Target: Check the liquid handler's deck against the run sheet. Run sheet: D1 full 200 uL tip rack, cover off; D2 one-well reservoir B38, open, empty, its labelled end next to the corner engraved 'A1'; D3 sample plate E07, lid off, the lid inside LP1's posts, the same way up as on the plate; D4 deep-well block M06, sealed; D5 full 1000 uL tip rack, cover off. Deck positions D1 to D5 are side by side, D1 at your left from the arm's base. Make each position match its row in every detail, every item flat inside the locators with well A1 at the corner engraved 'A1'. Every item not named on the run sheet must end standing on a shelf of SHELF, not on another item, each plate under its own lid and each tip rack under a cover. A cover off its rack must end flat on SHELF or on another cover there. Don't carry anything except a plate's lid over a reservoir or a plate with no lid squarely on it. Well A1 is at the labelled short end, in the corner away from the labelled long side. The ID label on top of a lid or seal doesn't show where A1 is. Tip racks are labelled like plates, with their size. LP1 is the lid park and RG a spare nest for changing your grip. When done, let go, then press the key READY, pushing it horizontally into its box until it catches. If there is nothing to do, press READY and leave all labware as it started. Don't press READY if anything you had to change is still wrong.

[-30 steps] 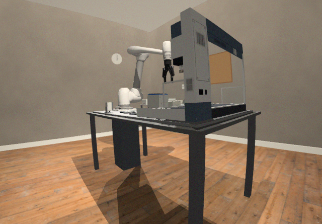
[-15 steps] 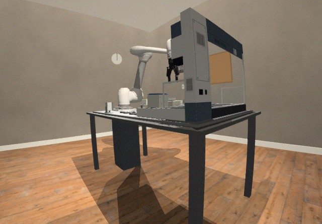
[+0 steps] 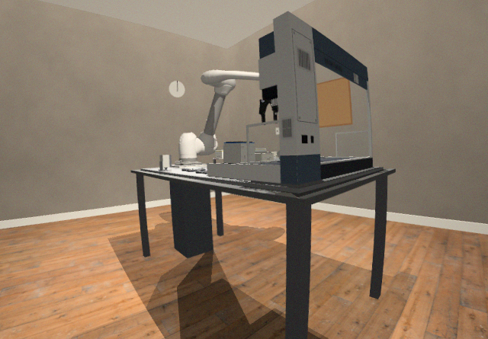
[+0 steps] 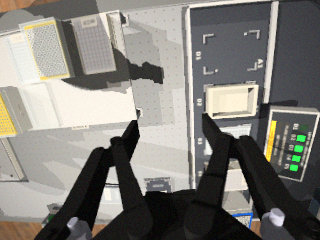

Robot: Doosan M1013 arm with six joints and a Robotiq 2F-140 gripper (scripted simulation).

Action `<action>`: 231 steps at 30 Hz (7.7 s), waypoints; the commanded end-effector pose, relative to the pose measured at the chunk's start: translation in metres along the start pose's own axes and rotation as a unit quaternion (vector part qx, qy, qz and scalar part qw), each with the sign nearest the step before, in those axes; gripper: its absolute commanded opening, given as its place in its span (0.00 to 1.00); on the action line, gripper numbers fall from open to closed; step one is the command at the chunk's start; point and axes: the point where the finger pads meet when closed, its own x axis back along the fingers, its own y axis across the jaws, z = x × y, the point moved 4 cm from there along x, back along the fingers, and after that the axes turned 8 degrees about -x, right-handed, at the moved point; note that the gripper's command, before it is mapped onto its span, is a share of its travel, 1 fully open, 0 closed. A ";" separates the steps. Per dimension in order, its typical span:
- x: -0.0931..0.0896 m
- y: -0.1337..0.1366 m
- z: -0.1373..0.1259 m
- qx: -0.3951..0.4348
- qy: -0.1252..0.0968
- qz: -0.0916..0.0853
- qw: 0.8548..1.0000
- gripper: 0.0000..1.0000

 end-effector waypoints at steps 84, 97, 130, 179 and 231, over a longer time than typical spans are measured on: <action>0.001 -0.184 -0.168 0.000 0.000 0.000 1.000 0.67; 0.001 -0.249 -0.175 0.000 0.000 0.000 1.000 0.67; 0.001 -0.270 -0.047 0.000 0.000 0.000 1.000 0.67; -0.006 -0.288 0.109 0.000 0.000 0.000 1.000 0.67; -0.082 -0.288 0.109 0.000 0.000 0.000 1.000 0.67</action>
